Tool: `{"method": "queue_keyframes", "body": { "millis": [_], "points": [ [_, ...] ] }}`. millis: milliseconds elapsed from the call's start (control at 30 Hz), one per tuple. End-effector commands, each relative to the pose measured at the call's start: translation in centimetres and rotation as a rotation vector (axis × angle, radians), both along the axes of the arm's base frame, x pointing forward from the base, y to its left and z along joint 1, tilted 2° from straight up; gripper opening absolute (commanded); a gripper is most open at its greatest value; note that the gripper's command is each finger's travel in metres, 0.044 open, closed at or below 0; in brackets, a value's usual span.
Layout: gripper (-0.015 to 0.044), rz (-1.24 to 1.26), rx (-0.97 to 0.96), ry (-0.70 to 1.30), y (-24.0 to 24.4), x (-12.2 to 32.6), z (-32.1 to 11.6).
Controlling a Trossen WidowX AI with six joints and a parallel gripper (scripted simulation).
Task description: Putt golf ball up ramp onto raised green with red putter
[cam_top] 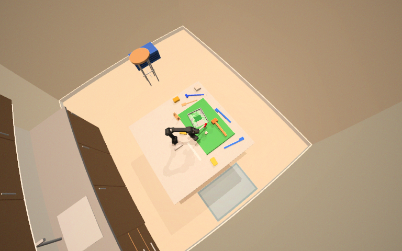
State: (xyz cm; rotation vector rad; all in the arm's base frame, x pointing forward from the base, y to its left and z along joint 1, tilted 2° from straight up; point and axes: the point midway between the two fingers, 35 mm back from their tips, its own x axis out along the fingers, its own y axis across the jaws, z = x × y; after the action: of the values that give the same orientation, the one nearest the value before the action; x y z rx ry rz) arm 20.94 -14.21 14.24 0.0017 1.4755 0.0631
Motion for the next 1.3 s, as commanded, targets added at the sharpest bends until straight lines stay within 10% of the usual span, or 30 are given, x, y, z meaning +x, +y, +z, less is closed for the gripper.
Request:
{"method": "queue_keyframes", "body": {
  "millis": [0, 1267],
  "points": [
    [0.0000, -0.095, -0.008, 0.010, -1.4, -1.2, 0.2],
    [0.0000, -0.326, -0.009, 0.049, -4.3, -4.4, -4.9]
  ]
}}
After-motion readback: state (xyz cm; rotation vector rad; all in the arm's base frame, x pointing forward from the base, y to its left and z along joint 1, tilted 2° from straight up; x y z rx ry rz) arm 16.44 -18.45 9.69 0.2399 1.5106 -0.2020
